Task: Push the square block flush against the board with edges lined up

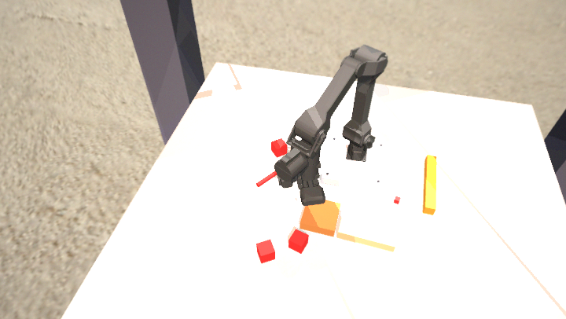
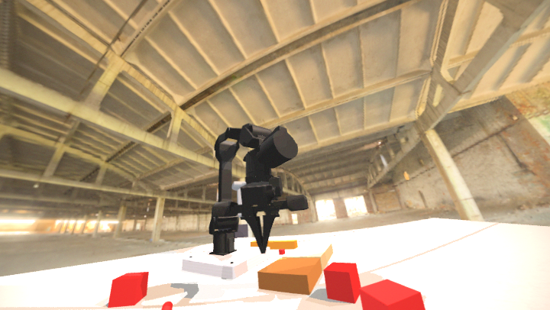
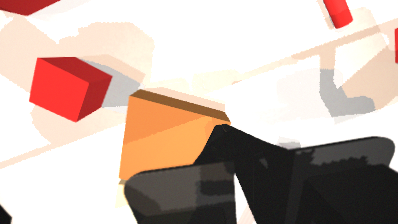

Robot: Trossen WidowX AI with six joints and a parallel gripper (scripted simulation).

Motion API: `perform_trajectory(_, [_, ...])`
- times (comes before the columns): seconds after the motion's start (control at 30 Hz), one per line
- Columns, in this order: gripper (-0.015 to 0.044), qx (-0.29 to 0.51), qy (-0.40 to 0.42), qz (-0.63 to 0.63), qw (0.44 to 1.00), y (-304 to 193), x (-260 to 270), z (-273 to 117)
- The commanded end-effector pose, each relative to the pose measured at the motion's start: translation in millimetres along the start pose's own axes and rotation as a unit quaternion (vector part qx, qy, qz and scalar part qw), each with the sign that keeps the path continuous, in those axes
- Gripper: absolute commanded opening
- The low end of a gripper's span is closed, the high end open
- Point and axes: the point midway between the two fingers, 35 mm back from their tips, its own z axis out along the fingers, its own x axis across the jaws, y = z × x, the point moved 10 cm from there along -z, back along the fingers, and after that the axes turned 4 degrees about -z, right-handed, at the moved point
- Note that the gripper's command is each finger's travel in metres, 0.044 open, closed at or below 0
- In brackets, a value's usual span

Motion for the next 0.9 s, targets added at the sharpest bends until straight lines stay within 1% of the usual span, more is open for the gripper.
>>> perform_trajectory(0.0, [0.0,-0.002,0.005,0.055,0.998,10,4,-1])
perform_trajectory(0.33, [0.0,-0.001,0.005,0.21,0.978,34,14,3])
perform_trajectory(0.5, [0.0,-0.001,0.005,0.213,0.977,34,14,6])
perform_trajectory(0.63, [0.0,-0.001,0.005,0.213,0.977,34,14,55])
perform_trajectory(0.87, [0.0,-0.001,0.005,0.213,0.977,33,15,58])
